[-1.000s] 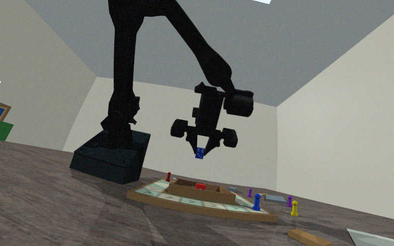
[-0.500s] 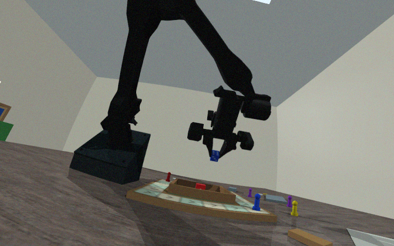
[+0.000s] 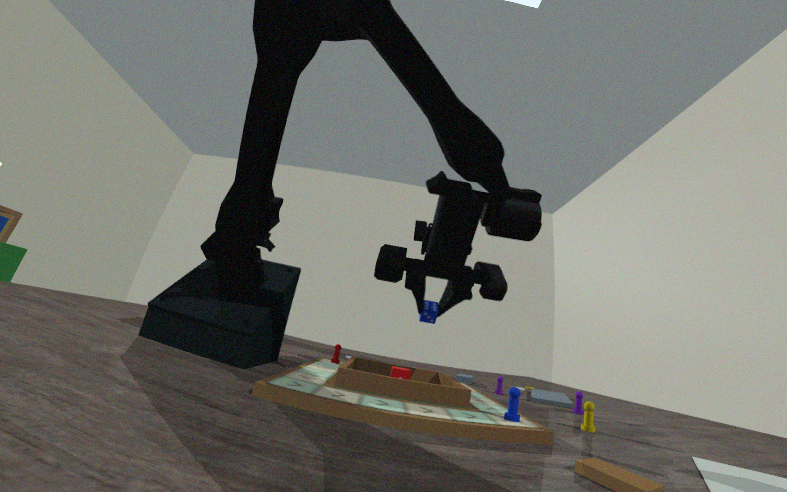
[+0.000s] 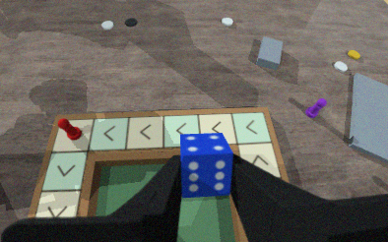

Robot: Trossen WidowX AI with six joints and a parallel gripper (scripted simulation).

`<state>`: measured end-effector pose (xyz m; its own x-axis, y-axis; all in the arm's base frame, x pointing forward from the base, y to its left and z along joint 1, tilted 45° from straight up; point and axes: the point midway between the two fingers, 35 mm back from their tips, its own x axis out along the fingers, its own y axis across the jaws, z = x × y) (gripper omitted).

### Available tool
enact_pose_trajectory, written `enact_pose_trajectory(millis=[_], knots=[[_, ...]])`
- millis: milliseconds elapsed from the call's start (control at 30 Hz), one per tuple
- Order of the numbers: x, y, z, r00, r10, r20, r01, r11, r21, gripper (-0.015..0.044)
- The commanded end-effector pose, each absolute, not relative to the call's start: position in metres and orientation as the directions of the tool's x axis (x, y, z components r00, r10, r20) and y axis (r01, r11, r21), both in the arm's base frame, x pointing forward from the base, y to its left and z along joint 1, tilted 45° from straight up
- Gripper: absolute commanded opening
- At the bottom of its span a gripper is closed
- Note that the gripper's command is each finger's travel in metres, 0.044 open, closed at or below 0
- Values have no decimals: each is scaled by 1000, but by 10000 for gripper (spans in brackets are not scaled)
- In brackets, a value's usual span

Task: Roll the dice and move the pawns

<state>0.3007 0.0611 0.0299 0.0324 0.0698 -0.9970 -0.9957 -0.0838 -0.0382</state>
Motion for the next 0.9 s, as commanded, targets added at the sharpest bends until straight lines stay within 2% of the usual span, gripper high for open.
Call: enact_pose_trajectory(millis=[0, 333, 400, 500, 667, 833, 867], knots=[[301, 61, 30, 33, 70, -997, -996, -84, -39, 184], [294, 89, 59, 29, 75, -997, -995, -89, -36, 440], [294, 87, 52, 13, 16, -1000, -997, -78, -14, 440], [293, 79, 29, -27, -253, -967, -999, -38, 37, 440], [300, 73, 8, 62, -655, -753, -997, -70, -20, 440], [302, 74, 7, 89, -695, -713, -995, -89, -37, 440], [296, 74, 5, 50, -647, -761, -997, -76, -2, 440]])
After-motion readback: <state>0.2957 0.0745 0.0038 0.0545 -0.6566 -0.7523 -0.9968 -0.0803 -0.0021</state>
